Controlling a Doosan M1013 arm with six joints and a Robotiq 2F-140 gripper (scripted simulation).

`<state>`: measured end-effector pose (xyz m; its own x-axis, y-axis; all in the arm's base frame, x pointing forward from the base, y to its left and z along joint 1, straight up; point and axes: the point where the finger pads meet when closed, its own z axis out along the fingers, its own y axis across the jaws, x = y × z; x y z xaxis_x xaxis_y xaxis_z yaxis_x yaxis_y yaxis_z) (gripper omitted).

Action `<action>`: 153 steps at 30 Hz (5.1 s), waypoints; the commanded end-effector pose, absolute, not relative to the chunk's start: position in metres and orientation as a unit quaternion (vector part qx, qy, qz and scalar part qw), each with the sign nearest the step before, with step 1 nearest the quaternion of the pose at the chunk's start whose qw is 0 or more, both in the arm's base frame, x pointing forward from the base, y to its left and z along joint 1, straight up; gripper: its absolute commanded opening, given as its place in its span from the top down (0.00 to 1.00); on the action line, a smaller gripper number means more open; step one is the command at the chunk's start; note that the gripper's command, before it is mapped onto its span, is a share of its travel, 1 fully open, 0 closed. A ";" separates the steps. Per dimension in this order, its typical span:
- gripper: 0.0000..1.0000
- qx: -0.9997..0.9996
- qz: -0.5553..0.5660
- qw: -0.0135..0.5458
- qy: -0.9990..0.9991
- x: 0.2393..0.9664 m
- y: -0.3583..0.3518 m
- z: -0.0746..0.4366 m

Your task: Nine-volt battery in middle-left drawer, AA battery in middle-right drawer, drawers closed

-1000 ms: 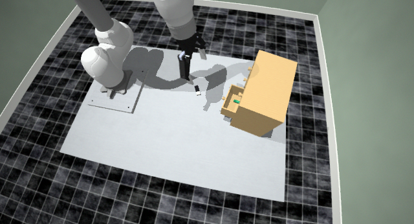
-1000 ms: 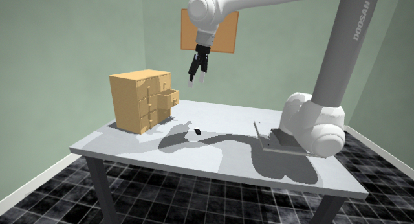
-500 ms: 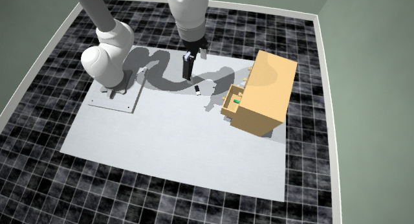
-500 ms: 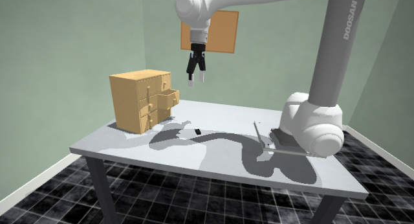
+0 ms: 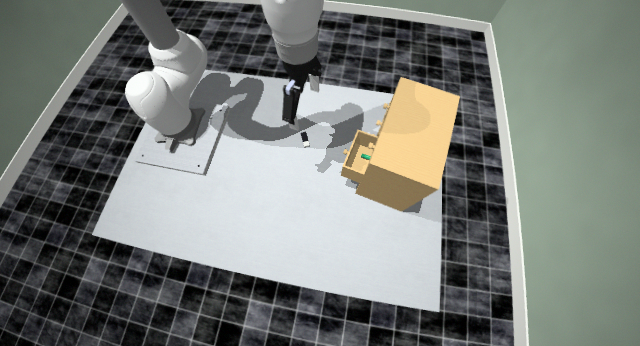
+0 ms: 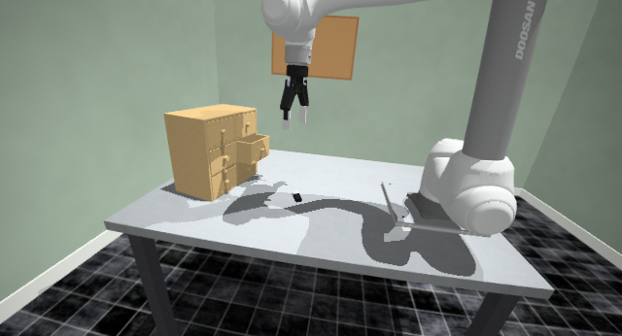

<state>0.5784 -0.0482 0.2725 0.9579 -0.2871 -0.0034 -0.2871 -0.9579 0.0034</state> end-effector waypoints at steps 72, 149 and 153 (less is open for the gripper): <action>0.00 0.927 0.346 0.053 -0.136 0.539 -0.064 0.203; 0.00 0.814 0.562 0.084 -0.119 0.578 -0.075 0.163; 0.00 0.812 0.565 0.084 -0.118 0.579 -0.076 0.162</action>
<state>0.5801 -0.0658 0.1648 0.4271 -0.1101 0.8975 -0.3307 -0.9428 0.0417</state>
